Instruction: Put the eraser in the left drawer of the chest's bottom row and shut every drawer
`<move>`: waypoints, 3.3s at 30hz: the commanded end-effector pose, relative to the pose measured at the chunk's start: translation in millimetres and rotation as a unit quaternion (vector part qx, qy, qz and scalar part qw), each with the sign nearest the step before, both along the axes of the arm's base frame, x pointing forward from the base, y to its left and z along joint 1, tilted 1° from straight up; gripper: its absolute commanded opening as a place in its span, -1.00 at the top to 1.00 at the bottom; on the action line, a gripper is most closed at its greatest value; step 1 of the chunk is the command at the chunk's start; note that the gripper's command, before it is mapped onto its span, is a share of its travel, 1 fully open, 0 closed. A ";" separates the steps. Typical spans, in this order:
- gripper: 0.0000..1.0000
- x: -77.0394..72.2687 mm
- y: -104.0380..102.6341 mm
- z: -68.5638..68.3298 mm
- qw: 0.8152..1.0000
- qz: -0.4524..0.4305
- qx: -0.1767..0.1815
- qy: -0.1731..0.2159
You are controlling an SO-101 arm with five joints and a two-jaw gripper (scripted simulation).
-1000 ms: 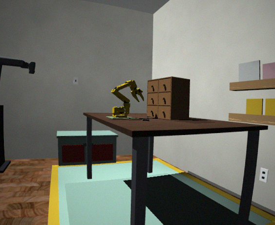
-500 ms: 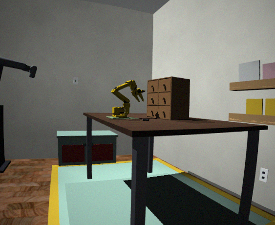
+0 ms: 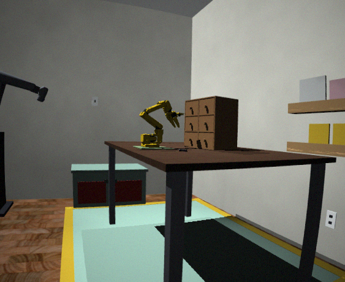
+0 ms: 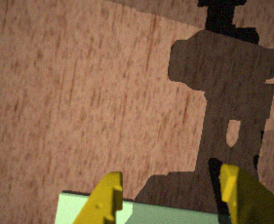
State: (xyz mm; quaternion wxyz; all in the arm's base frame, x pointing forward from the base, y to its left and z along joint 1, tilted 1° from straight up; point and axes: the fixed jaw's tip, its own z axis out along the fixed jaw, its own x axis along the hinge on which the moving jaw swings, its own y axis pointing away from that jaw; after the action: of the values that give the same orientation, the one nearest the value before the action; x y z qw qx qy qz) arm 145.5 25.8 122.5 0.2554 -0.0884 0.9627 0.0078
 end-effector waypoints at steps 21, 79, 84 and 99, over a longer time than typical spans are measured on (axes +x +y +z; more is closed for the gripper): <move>0.57 0.8 -1.5 4.0 1.000 -0.012 0.005 -0.009; 0.20 -16.7 -28.2 -16.5 0.987 -0.096 -0.004 0.126; 0.20 -16.7 -28.2 -16.5 0.987 -0.096 -0.004 0.126; 0.20 -16.7 -28.2 -16.5 0.987 -0.096 -0.004 0.126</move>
State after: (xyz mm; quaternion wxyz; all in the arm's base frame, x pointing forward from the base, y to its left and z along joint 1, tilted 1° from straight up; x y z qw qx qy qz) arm 128.3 -1.0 104.0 0.1297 0.0041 0.9915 -0.0087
